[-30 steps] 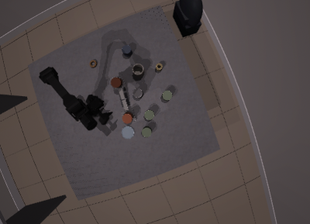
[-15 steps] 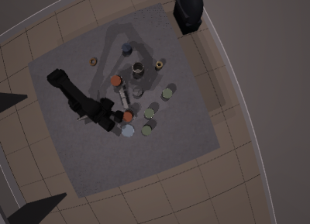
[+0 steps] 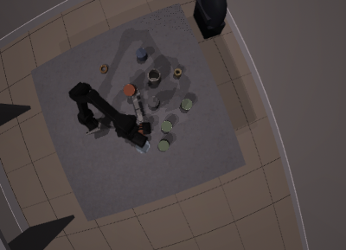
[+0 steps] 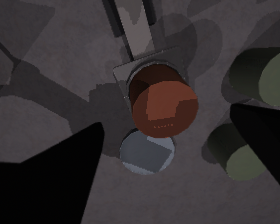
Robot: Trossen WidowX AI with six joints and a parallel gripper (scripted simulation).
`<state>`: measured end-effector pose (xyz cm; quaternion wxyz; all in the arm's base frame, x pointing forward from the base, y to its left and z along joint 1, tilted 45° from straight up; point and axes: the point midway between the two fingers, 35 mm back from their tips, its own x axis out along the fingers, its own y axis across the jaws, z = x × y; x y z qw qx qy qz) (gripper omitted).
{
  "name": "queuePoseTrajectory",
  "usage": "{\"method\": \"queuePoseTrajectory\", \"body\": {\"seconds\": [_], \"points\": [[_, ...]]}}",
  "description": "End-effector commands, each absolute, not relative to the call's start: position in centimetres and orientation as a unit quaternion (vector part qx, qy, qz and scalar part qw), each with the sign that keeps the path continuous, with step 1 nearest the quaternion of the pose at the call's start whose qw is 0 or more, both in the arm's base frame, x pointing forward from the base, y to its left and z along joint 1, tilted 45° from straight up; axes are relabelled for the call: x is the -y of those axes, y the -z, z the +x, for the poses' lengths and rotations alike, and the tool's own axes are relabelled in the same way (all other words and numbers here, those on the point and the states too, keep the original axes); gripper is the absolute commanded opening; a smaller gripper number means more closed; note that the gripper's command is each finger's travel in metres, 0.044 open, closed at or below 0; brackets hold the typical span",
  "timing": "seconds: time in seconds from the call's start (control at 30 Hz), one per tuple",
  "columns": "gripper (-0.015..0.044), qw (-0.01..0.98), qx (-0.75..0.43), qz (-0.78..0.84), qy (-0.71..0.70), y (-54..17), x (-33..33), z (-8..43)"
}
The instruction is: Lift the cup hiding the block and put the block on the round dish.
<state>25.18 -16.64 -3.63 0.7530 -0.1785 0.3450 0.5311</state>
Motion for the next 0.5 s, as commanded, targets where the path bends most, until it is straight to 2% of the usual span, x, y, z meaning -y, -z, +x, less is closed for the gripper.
{"method": "queuePoseTrajectory", "body": {"seconds": [0.0,0.47], "points": [[0.044,0.719,-0.318,-0.225,-0.576,5.9,16.3,26.0],[0.044,0.714,-0.313,-0.23,-0.582,7.2,15.2,26.3]]}}
